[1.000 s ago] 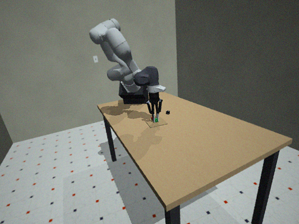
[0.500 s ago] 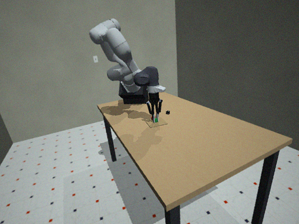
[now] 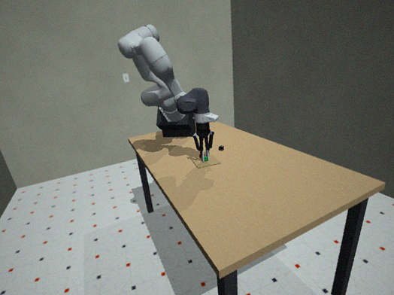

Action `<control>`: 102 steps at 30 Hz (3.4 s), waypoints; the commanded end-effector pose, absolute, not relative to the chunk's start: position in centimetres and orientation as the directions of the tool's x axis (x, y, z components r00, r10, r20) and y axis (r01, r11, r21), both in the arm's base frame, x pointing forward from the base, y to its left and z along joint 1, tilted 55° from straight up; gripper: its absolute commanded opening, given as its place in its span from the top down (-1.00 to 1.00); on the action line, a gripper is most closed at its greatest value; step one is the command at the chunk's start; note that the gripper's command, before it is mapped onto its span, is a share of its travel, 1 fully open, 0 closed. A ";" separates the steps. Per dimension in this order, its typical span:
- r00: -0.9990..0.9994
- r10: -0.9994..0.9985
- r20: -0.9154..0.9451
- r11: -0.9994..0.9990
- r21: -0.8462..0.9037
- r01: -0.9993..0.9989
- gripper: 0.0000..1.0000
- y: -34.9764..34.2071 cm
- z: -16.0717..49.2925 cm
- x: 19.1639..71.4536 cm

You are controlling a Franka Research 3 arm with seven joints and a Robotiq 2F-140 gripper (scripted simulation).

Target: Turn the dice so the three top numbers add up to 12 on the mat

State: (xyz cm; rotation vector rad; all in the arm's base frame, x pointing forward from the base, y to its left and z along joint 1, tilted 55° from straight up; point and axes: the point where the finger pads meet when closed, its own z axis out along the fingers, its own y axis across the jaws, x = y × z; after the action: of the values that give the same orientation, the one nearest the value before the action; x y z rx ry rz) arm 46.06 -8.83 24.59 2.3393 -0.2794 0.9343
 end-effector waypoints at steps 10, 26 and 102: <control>0.726 0.021 0.688 -0.801 0.445 -0.399 0.75 -8.7 24.6 46.2; 0.726 0.021 0.688 -0.801 0.445 -0.399 0.75 -8.7 24.6 46.2; 0.726 0.021 0.688 -0.801 0.445 -0.399 -1.00 -3.3 29.8 41.2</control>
State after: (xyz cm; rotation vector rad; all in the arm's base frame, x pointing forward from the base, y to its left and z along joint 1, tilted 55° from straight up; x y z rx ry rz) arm 41.24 -3.25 29.75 2.3439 -0.3029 0.9565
